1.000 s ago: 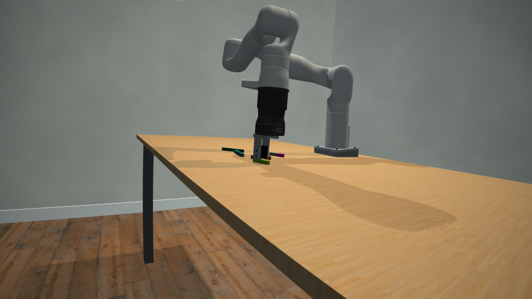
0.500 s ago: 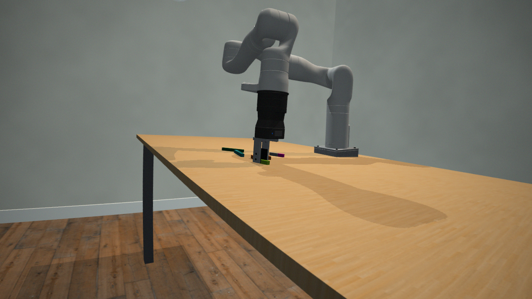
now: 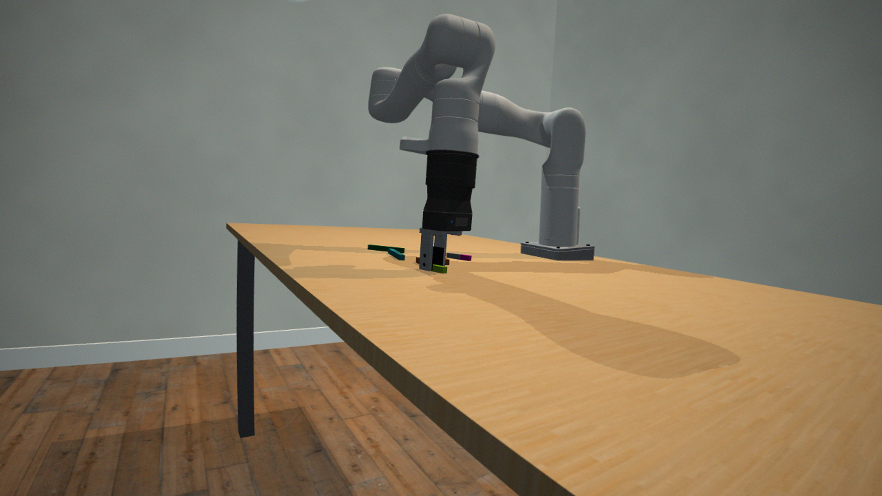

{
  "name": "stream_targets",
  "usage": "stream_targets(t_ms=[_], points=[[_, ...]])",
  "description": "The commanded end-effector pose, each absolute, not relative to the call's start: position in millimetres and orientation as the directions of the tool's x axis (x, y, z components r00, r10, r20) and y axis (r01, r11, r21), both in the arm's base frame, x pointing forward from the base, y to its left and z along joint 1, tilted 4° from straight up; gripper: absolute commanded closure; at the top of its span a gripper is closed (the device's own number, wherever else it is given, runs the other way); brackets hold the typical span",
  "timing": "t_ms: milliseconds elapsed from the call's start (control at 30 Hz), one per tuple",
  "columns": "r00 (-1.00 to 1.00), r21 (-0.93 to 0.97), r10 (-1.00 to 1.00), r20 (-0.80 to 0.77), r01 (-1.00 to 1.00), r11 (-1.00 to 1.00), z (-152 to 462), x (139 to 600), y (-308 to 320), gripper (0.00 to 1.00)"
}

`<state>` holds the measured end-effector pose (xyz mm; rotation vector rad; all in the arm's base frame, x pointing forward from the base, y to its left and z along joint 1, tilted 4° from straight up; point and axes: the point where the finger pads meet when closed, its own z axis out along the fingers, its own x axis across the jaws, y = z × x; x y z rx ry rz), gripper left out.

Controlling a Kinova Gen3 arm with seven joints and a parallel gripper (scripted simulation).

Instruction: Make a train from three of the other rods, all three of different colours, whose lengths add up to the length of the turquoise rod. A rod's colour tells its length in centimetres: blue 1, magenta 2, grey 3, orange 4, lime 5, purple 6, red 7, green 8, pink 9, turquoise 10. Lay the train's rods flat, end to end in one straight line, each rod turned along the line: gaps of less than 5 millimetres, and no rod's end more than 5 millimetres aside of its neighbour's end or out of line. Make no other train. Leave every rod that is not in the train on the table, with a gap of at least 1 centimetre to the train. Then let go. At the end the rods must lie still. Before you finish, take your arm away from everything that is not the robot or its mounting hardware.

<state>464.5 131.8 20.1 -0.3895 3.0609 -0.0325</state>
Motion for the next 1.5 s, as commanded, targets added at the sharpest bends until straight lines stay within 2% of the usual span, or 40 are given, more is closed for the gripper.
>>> stream_targets(t_ms=[0, 567, 600, 1467], points=[[-0.965, -0.027, -0.256, -0.059, -0.255, 0.966, 19.9, 466.3, 132.8, 0.46], [-0.965, -0.027, -0.256, -0.059, -0.255, 0.966, 19.9, 466.3, 132.8, 0.46], [-0.965, -0.027, -0.256, -0.059, -0.255, 0.966, 19.9, 466.3, 132.8, 0.76], [-0.965, -0.027, -0.256, -0.059, -0.255, 0.966, 19.9, 466.3, 132.8, 0.76]])
